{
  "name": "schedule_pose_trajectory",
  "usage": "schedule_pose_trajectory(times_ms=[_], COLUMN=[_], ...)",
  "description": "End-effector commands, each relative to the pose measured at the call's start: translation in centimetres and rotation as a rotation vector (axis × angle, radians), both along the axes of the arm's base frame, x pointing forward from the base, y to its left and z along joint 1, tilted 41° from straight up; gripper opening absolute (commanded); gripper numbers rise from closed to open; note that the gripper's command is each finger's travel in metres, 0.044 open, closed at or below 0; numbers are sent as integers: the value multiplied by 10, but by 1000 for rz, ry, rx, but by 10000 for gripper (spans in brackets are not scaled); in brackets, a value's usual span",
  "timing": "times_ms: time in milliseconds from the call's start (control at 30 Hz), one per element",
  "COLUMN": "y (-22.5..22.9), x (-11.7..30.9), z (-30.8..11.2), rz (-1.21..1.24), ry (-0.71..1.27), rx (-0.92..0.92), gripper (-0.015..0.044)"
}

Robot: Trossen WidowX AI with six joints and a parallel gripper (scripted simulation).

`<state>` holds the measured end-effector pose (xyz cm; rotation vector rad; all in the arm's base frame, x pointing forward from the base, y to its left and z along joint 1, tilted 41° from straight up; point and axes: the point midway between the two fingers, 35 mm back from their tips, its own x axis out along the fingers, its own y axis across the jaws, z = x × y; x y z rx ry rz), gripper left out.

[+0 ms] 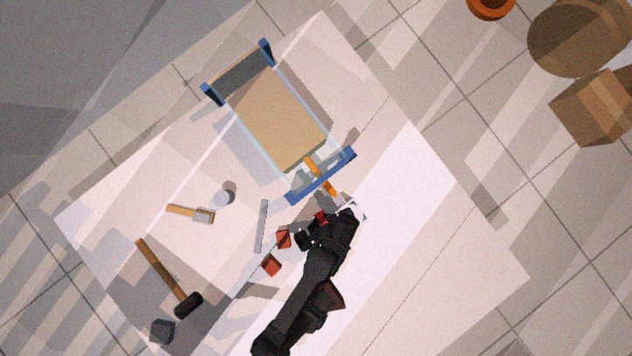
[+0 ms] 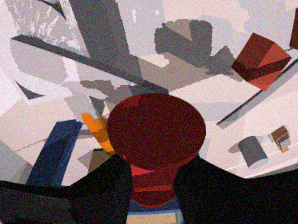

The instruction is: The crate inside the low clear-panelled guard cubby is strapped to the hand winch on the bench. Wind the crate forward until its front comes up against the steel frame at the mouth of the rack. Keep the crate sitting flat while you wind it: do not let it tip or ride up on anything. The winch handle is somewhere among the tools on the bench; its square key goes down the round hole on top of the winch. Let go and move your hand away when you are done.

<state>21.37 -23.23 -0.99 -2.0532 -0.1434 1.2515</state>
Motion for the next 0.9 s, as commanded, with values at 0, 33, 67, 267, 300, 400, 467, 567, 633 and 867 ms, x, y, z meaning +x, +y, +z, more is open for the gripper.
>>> schedule_pose_trajectory(times_ms=[0,33,67,267,300,400,467,567,633,867], y=[9,10,10,14,14,16,16,18,18,20], x=[-14,-15,-17,-25,-26,-30,-33,-37,-40,-51], z=[1,1,2,3,3,4,4,4,5,5], rz=[-7,-7,-7,-7,-7,-7,-7,-7,-7,-7], ry=[27,28,28,28,28,29,29,29,30,31], rx=[27,27,27,27,27,27,27,27,27,27], gripper=[0,0,0,0,0,0,0,0,0,0])
